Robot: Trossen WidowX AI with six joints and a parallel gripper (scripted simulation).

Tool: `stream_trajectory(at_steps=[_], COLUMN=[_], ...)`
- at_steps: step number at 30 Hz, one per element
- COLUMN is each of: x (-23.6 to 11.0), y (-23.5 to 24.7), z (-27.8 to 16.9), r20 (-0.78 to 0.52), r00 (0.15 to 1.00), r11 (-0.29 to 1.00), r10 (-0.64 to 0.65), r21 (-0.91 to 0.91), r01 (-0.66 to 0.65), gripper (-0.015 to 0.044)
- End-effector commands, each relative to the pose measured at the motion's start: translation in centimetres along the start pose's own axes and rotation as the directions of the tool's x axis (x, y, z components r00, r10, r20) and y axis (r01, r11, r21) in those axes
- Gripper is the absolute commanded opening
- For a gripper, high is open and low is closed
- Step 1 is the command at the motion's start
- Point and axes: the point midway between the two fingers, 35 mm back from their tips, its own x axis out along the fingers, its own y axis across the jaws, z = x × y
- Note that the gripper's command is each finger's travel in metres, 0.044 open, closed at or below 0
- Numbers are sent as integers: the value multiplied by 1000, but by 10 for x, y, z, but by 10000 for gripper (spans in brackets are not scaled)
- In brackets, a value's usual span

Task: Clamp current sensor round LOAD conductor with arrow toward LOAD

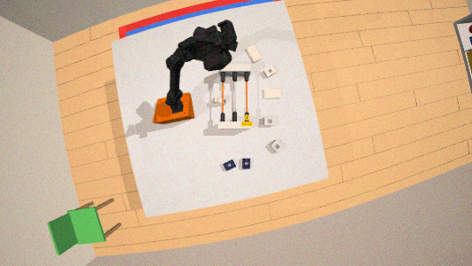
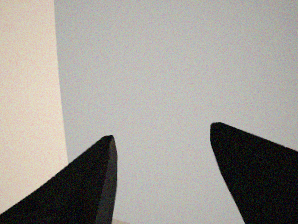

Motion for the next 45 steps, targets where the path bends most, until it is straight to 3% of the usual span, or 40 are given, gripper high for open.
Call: stream_trajectory(at_steps=[1,5,9,13,18,25,31,35,39,45], x=[-1,-23,-55,-92,-145,-228,-303,-352,-396,-403], y=[-1,-17,-31,-39,-38,-12,33,75,123,132], z=[-1,-25,-48,-66,-79,-83,-72,-59,-42,-39], r20=[-1,-20,-32,-32,-20,10,37,52,63,65], r00=[1000,986,935,841,665,328,-12,-243,-454,-488], r11=[1000,949,782,542,225,-54,-26,126,335,375], r10=[-7,-163,-354,-541,-746,-945,-999,-969,-889,-870], r21=[-13,-277,-558,-778,-948,-990,-875,-742,-586,-557], r01=[7,151,278,319,225,-128,-483,-658,-738,-741], gripper=[229,334,439,440,440,440,440,440,440,440])
